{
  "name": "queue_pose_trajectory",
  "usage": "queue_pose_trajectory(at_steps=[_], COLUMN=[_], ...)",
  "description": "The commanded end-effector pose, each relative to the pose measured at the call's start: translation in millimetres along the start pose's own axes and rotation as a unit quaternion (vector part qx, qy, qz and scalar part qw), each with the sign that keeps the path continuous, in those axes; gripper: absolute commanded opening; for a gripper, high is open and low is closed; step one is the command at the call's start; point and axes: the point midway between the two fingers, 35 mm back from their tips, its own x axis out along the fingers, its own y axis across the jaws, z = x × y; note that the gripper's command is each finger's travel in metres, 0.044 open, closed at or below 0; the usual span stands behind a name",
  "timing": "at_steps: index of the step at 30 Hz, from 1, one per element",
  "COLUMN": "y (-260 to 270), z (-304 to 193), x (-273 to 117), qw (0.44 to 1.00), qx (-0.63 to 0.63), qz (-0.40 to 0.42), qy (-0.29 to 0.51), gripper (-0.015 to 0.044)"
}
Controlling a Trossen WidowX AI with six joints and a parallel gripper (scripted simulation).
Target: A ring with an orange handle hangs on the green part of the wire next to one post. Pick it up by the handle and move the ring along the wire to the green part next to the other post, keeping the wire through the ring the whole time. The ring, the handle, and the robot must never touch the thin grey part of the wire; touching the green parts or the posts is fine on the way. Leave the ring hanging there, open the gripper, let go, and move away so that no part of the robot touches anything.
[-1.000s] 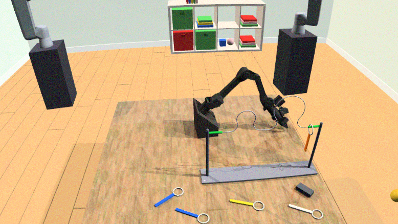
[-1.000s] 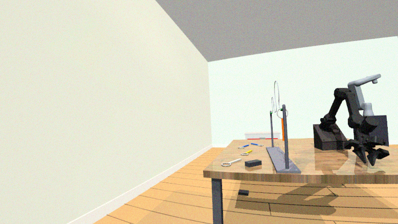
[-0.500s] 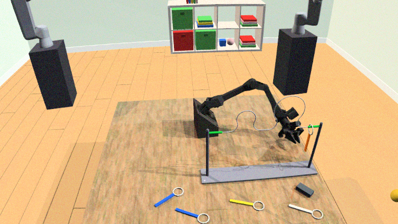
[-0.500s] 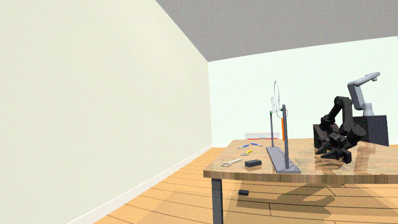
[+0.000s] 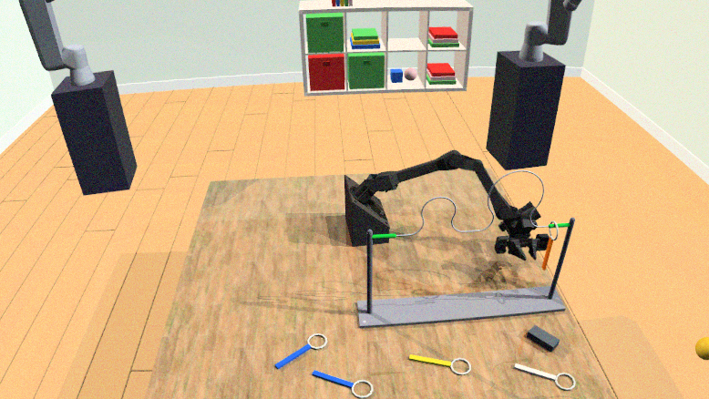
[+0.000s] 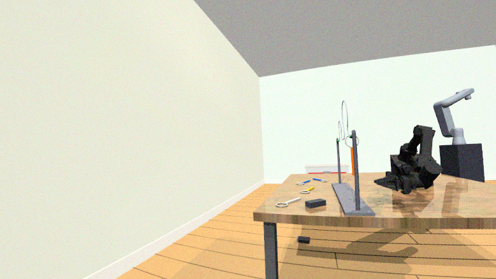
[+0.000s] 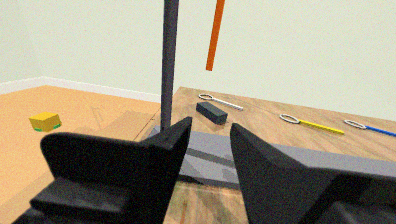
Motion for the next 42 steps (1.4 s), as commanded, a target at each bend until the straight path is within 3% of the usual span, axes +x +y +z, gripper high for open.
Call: queue_pose_trajectory(at_steps=[1, 6, 42], y=[4.0, 7.7, 10.4], z=[21.6, 52.7, 53.1], x=[20.4, 47.1, 95.8], qw=[1.000, 1.000, 1.000], qx=[0.008, 0.007, 0.007], qz=[-0.003, -0.001, 0.000], qy=[-0.006, -0.008, -0.009], gripper=[0.0160, 0.0160, 0.0160])
